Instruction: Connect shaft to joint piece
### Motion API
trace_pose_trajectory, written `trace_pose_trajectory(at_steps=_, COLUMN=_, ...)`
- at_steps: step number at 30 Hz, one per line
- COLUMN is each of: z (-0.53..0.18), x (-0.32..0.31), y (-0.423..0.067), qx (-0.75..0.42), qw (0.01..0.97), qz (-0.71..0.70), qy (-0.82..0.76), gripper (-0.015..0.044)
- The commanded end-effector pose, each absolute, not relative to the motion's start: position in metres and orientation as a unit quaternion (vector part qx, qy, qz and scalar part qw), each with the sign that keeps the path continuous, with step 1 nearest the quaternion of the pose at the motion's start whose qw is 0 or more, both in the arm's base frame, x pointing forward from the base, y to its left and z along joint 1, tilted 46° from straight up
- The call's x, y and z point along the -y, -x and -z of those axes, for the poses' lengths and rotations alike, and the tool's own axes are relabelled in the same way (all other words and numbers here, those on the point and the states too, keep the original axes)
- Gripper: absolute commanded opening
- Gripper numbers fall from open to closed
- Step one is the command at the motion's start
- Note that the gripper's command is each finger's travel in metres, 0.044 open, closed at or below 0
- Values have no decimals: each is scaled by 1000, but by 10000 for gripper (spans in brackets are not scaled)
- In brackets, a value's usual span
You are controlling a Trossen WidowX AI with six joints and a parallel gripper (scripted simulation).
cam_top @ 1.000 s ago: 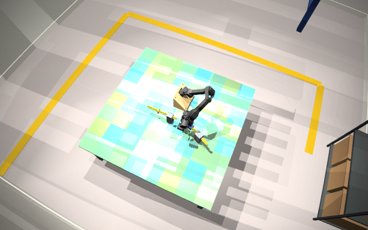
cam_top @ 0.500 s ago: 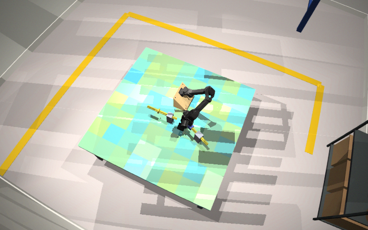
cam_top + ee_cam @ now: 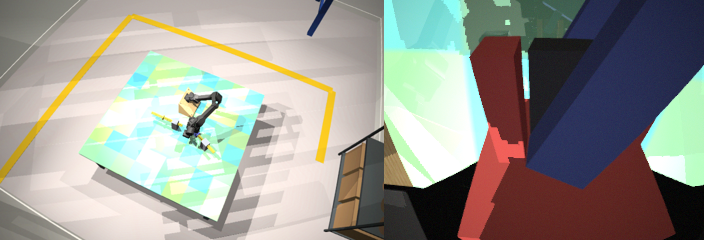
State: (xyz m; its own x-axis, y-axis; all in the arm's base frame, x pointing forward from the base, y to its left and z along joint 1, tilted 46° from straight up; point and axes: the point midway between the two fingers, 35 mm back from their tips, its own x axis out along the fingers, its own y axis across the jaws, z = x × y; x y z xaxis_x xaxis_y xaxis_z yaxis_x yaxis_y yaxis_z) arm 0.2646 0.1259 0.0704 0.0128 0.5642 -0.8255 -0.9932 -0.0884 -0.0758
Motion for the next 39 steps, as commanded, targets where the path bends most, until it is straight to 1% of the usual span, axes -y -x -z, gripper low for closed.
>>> trace_pose_trajectory(at_steps=1, z=-70, x=-126, y=-265, qx=-291, qw=609, qz=-639, qy=368, gripper=199)
trace_pose_trajectory(at_steps=10, z=-70, x=-126, y=-265, qx=-291, qw=609, qz=-639, qy=368, gripper=436)
trace_pose_trajectory(at_steps=23, z=-70, x=-125, y=-264, qx=-287, qw=609, qz=-645, qy=361, gripper=440)
trace_pose_trajectory(at_steps=31, z=-75, x=-115, y=-260, qx=-218, qw=626, qz=-695, qy=278, gripper=440)
trace_pose_trajectory(at_steps=39, z=-86, x=-104, y=-265, qx=-145, qw=667, qz=-700, qy=212, gripper=440)
